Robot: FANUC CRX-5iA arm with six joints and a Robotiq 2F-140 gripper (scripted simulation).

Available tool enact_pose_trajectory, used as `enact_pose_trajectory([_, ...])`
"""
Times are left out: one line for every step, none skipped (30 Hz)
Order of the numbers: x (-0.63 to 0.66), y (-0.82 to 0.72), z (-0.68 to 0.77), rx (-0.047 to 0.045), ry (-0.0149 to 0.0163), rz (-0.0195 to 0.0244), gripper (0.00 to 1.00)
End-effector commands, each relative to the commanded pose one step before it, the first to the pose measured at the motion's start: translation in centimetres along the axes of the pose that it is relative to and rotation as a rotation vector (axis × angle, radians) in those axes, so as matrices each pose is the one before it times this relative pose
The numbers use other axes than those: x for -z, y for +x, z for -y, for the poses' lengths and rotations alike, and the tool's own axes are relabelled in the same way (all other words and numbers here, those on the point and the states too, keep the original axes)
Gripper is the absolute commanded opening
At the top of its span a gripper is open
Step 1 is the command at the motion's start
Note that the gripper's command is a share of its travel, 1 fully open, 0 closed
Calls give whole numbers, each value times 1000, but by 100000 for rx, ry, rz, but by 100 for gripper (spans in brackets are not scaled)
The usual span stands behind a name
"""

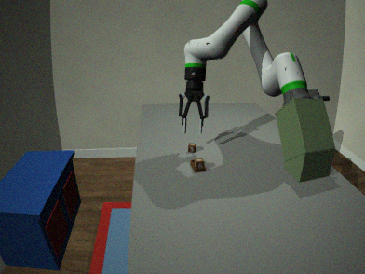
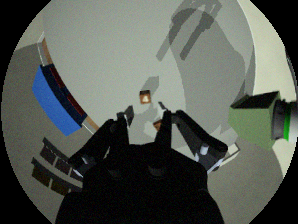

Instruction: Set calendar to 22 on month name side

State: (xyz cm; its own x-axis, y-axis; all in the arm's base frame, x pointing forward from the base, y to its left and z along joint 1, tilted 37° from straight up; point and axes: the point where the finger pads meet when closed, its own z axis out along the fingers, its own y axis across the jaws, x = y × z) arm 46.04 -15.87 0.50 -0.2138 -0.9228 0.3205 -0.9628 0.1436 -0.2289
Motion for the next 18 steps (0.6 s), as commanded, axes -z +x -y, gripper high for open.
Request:
enact_pose_trajectory([-52,-42,-91,-423,365,-2237,41])
enact_pose_trajectory([-43,-13,-56,13,-291,-997,41])
enact_pose_trajectory([-64,-19,-82,18,-427,-1664,41])
enact_pose_trajectory([-72,-24,-91,18,-478,-2319,41])
enact_pose_trajectory([-62,-27,-76,9,-410,-2873,41])
enact_pose_trajectory([-35,-29,-41,-11,-229,-3251,41])
enact_pose_trajectory([3,-32,7,-38,21,-3400,41])
enact_pose_trajectory([41,-34,54,-66,271,-3294,41])
enact_pose_trajectory([69,-35,87,-86,451,-2946,41])
enact_pose_trajectory([79,-33,98,-91,516,-2403,41])
enact_pose_trajectory([70,-27,86,-79,457,-1738,41])
enact_pose_trajectory([50,-123,44,-40,235,-801,41])
enact_pose_trajectory([26,-199,-1,0,0,-1,41])
enact_pose_trajectory([4,-32,0,0,0,0,41])
enact_pose_trajectory([0,0,0,0,0,0,41])
enact_pose_trajectory([0,0,0,0,0,0,41])
enact_pose_trajectory([0,0,0,0,0,0,100])
enact_pose_trajectory([0,0,0,0,0,0,100])
